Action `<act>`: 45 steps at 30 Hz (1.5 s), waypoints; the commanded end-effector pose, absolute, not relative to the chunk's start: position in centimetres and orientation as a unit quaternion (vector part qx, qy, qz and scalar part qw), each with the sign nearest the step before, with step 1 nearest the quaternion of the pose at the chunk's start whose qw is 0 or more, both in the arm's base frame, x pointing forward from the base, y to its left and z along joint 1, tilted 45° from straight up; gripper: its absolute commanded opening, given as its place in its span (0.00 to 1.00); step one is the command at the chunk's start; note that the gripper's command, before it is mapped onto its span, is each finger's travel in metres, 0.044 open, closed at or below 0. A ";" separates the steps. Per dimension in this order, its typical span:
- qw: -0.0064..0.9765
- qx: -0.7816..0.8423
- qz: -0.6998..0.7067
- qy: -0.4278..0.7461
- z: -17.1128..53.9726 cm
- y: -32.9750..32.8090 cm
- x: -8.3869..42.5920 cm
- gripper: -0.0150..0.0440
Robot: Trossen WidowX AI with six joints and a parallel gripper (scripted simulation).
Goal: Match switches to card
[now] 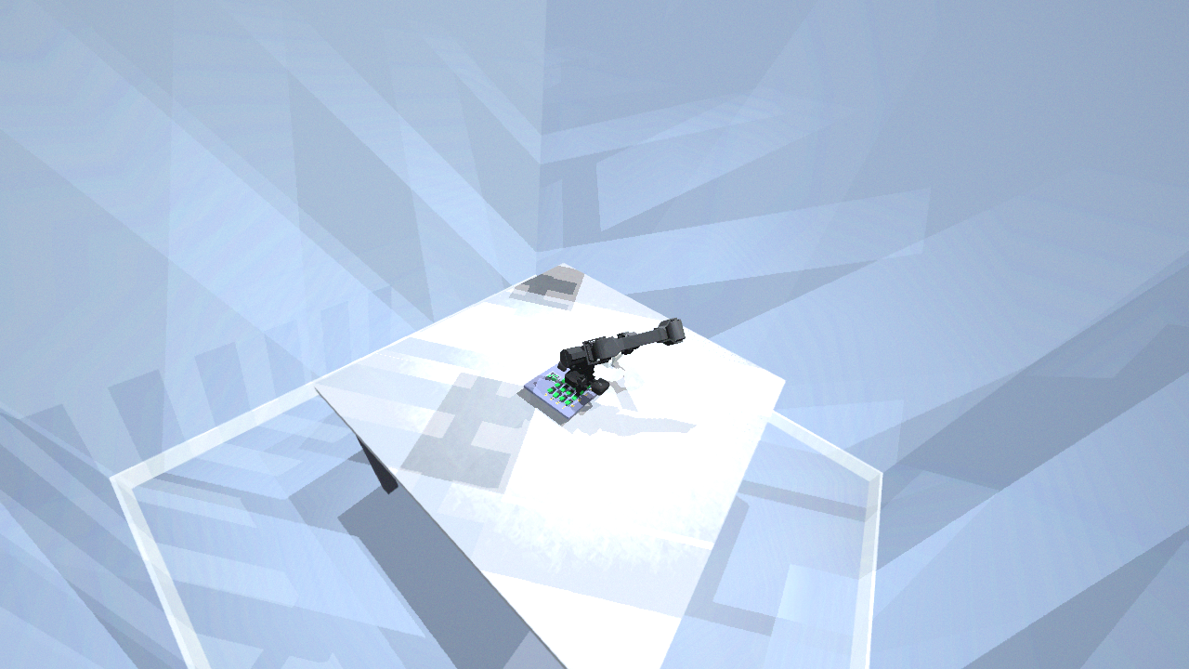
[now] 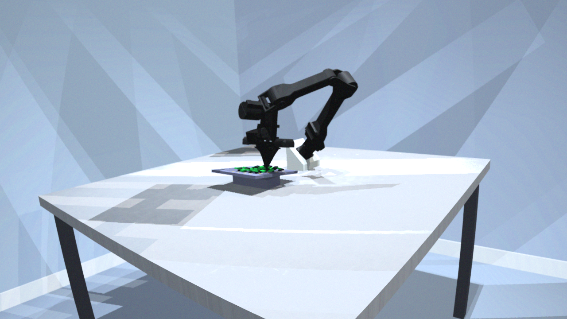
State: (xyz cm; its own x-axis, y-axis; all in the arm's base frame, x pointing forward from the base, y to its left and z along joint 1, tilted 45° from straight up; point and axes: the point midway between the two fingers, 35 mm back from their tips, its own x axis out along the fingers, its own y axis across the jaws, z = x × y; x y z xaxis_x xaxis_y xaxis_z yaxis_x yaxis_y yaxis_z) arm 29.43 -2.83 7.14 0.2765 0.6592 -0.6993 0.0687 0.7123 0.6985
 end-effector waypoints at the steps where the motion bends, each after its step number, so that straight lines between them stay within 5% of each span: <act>1: 0.731 0.324 0.203 0.566 7.1 -2.8 29.5 0.25; 45: 0.731 0.324 0.203 0.566 6.7 -2.4 29.6 0.25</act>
